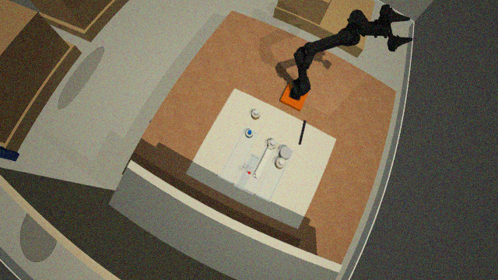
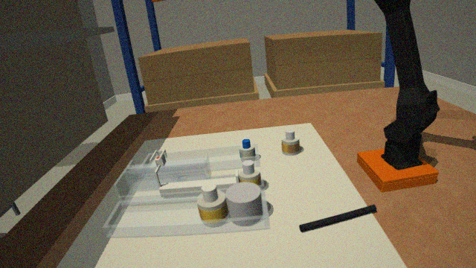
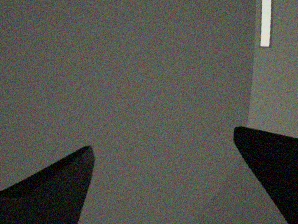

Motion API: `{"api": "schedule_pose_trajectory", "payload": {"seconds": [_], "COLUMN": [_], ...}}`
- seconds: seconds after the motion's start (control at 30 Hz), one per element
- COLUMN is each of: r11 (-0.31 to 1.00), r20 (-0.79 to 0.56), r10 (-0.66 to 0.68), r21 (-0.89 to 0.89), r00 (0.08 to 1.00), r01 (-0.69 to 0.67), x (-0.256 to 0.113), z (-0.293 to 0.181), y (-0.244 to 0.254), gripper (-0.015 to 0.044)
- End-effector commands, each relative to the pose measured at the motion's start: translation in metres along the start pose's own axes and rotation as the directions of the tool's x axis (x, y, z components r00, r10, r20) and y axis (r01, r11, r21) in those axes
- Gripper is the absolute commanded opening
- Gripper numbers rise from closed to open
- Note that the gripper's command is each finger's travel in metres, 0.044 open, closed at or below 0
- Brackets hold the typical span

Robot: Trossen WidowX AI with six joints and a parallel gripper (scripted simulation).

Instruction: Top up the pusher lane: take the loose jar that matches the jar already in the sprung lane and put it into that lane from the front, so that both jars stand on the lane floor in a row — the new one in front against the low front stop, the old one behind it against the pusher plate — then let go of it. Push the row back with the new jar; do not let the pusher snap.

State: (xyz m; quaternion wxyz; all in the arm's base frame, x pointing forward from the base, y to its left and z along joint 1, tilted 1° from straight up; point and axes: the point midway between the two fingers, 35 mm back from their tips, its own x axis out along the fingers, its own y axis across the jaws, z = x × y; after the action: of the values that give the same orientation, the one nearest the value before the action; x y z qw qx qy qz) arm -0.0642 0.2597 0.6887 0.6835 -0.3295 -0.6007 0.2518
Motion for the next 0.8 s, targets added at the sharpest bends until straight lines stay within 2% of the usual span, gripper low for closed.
{"api": "schedule_pose_trajectory", "payload": {"seconds": [0.0, 0.2, 0.4, 0.57, 0.77], "r11": [0.992, 0.955, 0.894, 0.834, 0.767], "r20": [-0.051, -0.174, -0.336, -0.485, -0.654], "r10": [0.091, 0.229, 0.356, 0.441, 0.509], "r21": [-0.08, -0.149, -0.15, -0.09, 0.05], "r00": [0.995, 0.958, 0.872, 0.755, 0.559], "r01": [-0.095, -0.255, -0.423, -0.545, -0.64], "x": [0.014, 0.024, 0.016, -0.007, -0.055], "z": [-0.022, -0.077, -0.151, -0.223, -0.311], "y": [0.047, 0.11, 0.166, 0.202, 0.23], "gripper": [0.044, 0.044, 0.044, 0.044, 0.044]}}
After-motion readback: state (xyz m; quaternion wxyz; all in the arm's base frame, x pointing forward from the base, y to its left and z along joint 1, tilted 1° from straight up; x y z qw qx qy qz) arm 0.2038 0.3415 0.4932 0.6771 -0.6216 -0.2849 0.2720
